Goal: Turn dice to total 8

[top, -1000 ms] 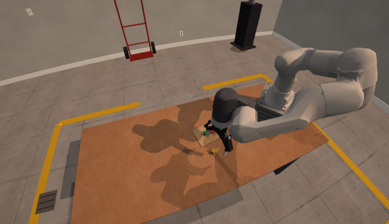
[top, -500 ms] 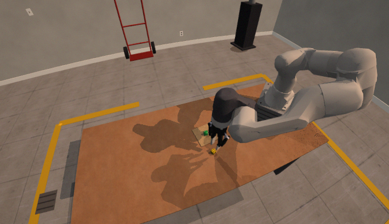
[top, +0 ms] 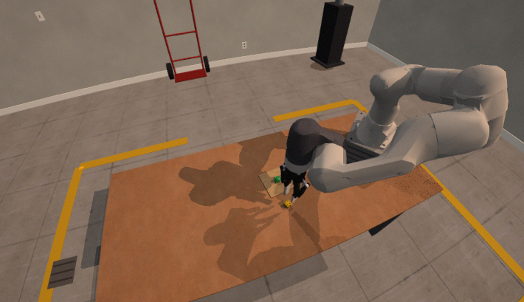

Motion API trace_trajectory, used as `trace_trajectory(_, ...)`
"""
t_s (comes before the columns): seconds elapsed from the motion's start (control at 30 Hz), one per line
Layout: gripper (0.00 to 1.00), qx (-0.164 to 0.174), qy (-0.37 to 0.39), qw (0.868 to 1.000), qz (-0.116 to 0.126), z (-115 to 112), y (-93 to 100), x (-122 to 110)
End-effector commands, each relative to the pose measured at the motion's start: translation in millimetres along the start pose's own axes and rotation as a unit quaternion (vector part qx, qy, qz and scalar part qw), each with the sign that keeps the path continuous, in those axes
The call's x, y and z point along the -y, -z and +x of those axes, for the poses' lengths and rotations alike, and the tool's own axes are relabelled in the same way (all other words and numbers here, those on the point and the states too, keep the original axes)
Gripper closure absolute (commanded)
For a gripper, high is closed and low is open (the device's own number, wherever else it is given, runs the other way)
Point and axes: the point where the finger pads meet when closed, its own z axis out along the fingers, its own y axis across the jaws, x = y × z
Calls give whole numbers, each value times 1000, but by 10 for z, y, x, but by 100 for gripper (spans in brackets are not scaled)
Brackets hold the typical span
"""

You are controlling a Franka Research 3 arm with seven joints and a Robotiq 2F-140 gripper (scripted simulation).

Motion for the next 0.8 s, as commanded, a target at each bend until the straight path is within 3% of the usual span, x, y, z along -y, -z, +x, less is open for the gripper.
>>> trace_trajectory(0.0,75,1,2,1000,0,3,-4,11)
trace_trajectory(0.77,75,1,3,1000,1,1,-106,15)
